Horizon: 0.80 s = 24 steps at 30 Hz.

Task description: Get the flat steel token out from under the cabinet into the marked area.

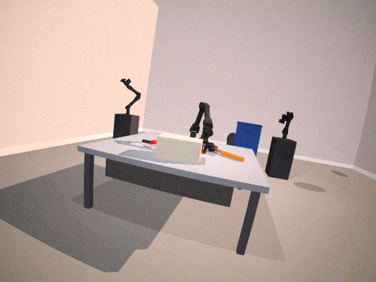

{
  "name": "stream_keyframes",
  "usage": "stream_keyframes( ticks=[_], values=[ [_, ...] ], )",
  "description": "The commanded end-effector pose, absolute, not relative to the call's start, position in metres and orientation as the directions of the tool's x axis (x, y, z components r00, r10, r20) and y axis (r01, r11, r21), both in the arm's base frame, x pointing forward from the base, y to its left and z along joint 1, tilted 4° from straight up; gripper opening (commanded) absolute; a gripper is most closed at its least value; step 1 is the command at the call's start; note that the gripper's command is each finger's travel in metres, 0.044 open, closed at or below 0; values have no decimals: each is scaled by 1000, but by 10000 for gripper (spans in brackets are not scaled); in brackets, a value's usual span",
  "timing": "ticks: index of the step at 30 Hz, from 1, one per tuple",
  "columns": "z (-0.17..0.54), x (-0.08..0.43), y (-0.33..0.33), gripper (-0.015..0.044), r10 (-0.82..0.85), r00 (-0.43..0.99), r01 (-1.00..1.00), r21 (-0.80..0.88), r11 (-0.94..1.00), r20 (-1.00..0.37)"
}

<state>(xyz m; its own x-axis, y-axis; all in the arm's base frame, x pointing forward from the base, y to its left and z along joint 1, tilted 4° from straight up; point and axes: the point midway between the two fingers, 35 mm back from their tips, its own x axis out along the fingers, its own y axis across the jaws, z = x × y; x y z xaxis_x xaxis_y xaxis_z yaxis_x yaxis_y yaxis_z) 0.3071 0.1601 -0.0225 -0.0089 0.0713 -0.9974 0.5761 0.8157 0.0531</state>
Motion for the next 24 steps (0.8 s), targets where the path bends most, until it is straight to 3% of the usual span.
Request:
stream_keyframes(
  ticks=[1, 24],
  values=[
    [-23, 299, 165, 0, 68, -11, 575, 49, 817, -998],
    [-21, 269, 190, 0, 70, -13, 575, 50, 817, -997]
  ],
)
